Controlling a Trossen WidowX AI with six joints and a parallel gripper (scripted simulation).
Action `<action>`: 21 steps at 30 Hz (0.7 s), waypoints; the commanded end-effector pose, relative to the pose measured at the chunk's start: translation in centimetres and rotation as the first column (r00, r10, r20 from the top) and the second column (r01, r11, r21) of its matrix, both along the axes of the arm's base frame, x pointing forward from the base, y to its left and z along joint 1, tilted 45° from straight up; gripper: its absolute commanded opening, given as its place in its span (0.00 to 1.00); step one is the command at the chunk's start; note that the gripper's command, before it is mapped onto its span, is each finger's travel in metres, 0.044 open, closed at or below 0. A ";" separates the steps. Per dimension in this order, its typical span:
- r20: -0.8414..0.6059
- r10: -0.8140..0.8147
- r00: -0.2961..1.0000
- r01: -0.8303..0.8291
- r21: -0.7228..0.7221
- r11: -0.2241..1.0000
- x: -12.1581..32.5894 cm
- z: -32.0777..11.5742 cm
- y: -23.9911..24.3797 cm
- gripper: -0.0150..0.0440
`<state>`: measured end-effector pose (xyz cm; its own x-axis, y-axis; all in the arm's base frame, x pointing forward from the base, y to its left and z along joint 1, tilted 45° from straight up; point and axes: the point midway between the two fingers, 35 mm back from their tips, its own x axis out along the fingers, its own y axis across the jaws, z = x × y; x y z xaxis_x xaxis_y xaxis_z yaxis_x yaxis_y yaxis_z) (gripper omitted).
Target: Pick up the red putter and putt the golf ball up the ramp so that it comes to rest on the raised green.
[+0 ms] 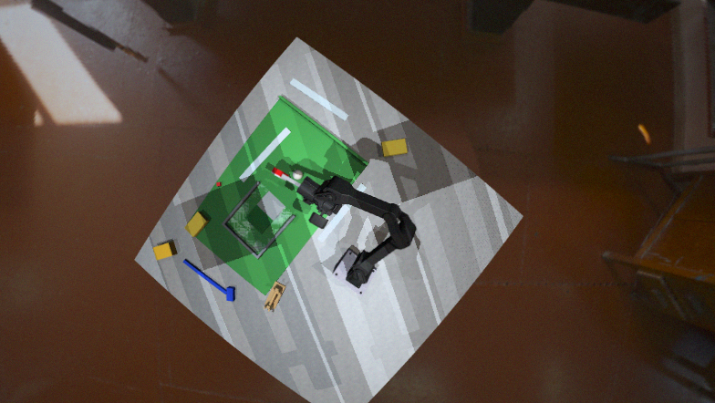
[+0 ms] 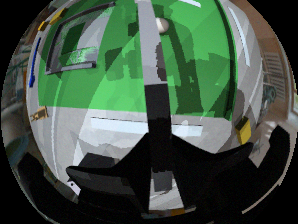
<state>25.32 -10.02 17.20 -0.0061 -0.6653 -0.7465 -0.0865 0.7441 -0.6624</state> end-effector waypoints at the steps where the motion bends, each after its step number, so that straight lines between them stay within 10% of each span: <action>1: 0.107 -0.122 0.987 0.126 -0.035 0.991 -2.0 2.5 -1.9 0.25; 21: 0.160 -0.186 0.970 0.196 -0.050 0.979 -3.4 1.5 -5.0 0.25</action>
<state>22.20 -14.17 19.58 -0.0277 -0.7086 -0.7050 0.1628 0.6927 -0.7026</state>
